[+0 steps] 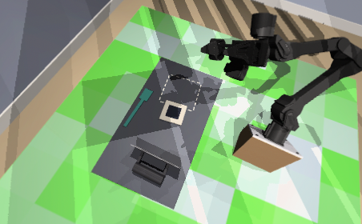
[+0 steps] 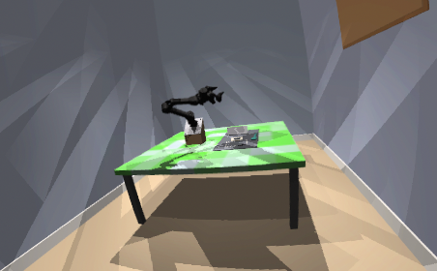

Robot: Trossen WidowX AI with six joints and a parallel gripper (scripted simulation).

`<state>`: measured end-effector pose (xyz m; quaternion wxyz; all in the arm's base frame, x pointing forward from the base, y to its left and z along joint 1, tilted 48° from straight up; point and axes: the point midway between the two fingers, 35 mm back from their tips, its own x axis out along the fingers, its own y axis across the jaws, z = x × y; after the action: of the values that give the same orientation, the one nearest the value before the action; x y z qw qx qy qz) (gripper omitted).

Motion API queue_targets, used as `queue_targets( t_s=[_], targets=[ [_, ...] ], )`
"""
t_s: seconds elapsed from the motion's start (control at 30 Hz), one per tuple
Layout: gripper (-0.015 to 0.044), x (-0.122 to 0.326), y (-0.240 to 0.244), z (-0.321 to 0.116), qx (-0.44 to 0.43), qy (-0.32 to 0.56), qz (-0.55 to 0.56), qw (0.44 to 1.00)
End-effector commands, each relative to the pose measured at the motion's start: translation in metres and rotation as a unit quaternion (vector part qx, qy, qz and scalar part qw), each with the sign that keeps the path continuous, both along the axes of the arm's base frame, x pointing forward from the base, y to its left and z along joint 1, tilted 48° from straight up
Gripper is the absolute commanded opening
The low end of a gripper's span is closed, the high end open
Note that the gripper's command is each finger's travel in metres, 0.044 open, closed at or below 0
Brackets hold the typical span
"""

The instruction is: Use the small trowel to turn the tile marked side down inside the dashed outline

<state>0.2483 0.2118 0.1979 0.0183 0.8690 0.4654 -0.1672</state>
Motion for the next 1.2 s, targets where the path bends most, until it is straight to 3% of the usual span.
queue_targets(
  t_s=[0.0, 0.37, 1.17],
  targets=[
    [0.0374, 0.0, 0.0, 0.0, -0.002, -0.001, 0.0, 1.0],
    [0.01, 0.015, 0.006, -0.023, -0.108, -0.053, 0.026, 0.992],
    [0.01, 0.033, 0.019, -0.082, -0.328, -0.154, 0.145, 0.921]
  ],
)
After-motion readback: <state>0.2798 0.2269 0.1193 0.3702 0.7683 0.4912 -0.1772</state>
